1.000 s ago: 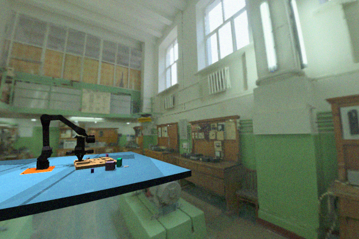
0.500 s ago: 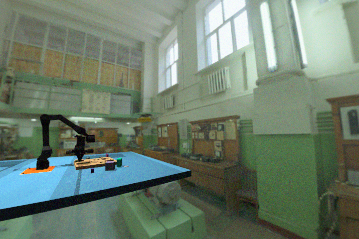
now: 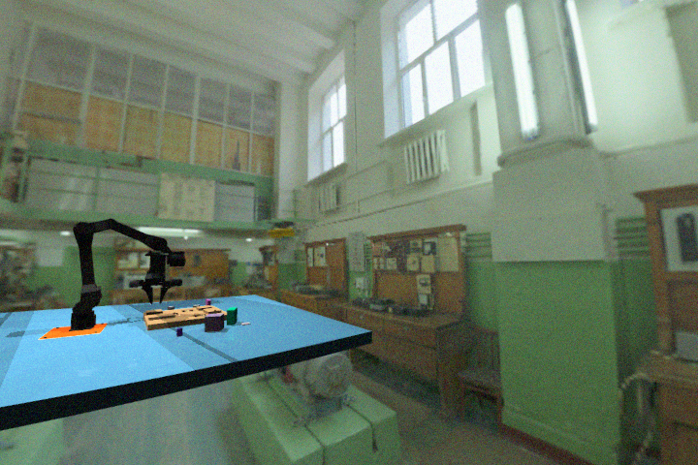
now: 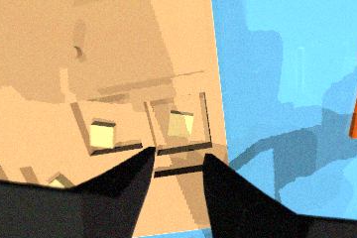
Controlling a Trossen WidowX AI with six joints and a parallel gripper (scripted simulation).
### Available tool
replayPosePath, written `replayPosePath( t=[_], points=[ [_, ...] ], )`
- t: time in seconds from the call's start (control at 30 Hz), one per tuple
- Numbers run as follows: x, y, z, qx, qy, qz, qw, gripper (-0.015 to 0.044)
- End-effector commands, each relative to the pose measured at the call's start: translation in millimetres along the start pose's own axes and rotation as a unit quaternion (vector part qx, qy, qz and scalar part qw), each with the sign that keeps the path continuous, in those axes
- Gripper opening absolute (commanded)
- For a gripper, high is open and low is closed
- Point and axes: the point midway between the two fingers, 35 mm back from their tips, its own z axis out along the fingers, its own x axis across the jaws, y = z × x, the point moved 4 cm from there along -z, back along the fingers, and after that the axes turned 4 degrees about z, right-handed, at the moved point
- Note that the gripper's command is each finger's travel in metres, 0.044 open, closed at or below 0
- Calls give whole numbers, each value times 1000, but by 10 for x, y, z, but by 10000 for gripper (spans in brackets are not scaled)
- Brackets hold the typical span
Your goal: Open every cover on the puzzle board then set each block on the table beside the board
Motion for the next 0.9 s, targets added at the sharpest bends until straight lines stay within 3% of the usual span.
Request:
replayPosePath(
  t=[0.0,0.87],
  points=[
    [-6,0,-106,0,2,2,1000,144],
    [-10,2,246,0,2,1,1000,144]
  ],
)
